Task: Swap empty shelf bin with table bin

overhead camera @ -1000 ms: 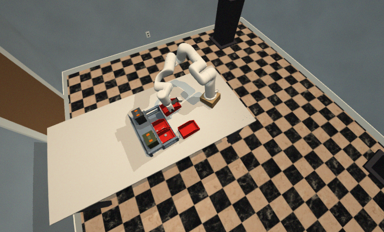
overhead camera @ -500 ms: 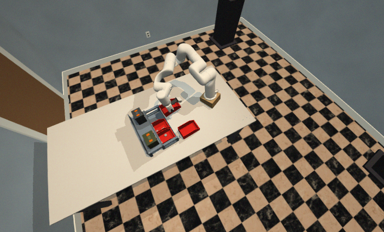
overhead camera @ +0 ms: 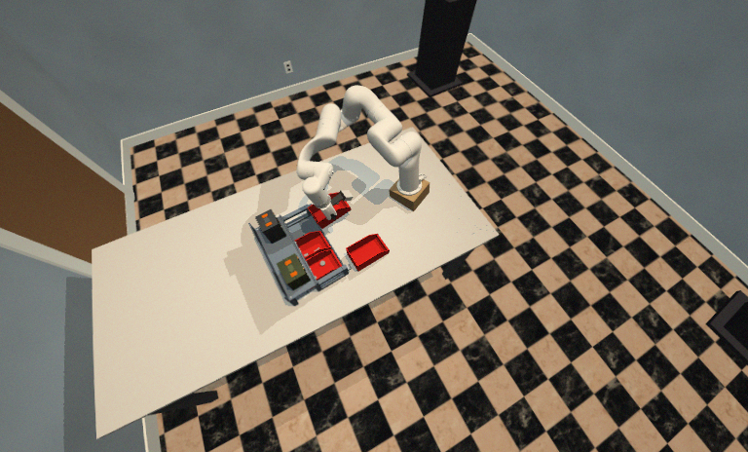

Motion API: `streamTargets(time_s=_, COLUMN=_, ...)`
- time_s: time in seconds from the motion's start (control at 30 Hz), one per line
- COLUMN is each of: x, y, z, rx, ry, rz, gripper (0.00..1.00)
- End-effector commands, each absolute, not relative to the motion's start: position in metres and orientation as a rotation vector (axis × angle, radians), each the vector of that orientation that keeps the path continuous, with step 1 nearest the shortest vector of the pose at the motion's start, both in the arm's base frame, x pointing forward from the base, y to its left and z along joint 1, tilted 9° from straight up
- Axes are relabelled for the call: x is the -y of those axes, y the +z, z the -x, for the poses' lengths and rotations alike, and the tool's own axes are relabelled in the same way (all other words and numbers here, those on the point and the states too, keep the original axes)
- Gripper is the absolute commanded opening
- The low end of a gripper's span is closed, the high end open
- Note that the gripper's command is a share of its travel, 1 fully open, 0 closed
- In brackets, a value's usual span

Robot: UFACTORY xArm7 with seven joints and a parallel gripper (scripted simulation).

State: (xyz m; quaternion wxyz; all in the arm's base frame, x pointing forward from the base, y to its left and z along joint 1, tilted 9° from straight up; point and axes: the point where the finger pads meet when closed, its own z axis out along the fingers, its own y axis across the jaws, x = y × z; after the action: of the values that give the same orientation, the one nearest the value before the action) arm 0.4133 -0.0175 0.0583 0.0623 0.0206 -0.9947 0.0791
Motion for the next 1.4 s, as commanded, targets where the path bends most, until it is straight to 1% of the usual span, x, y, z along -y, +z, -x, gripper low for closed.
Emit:
streamTargets(time_s=0.0, x=0.017, y=0.060, z=-0.418, rx=3.010, ry=0.239, rz=-0.063, gripper=0.00)
streamTargets(time_s=1.37, x=0.014, y=0.062, z=-0.460, rx=3.010, ry=0.239, rz=-0.063, gripper=0.00)
